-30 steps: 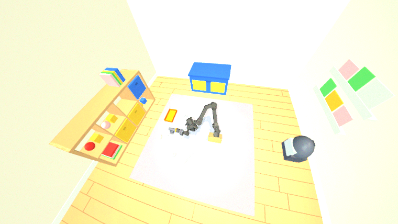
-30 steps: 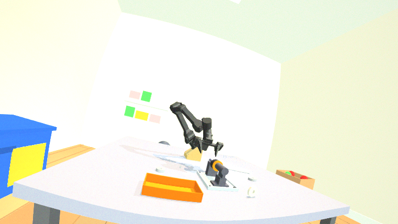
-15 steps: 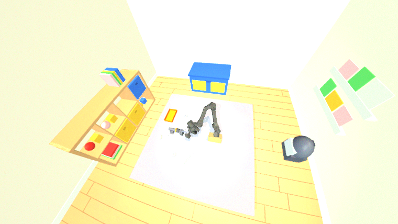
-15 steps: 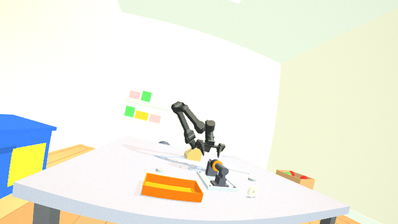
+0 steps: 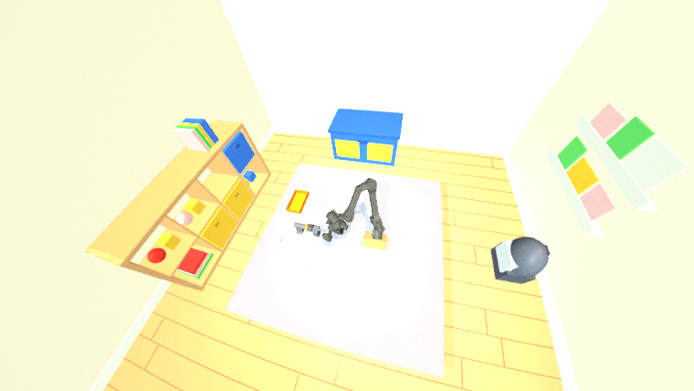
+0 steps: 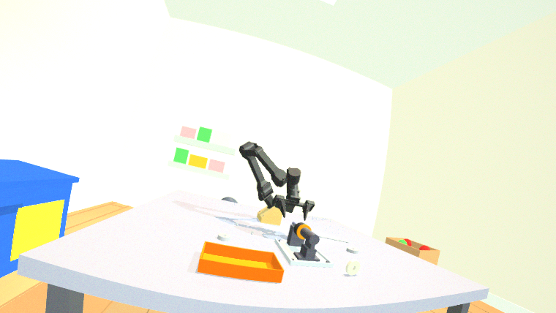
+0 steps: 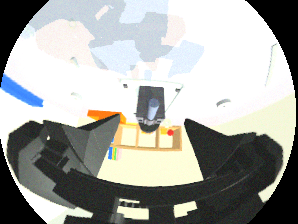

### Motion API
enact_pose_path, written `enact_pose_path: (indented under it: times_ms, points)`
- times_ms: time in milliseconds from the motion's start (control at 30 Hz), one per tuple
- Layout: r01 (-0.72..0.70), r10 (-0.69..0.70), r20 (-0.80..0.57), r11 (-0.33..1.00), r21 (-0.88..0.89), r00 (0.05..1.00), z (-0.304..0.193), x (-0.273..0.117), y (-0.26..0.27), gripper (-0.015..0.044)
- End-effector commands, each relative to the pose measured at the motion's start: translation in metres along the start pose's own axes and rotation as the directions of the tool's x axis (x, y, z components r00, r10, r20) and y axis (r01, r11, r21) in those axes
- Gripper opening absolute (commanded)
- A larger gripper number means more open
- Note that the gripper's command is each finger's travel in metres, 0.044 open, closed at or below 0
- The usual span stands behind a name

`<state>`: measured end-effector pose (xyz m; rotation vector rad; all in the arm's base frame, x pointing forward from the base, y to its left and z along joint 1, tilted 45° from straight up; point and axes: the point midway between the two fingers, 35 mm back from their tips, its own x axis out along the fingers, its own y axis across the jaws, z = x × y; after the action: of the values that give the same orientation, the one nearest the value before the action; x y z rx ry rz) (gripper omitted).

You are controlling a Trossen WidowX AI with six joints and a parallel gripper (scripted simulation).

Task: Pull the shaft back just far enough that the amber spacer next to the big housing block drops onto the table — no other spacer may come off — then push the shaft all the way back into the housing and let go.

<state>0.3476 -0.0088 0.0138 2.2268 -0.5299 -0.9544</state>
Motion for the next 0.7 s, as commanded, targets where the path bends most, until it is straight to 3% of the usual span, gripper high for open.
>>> enact_pose_path:
  times_ms: [0,667]
  points:
    - [-0.005,0.005,0.002,1.0,0.003,1.0,0.0008,0.0,0.0006,0.044]
    - [-0.005,0.005,0.002,1.0,0.003,1.0,0.0029,-0.0021,0.0005,0.044]
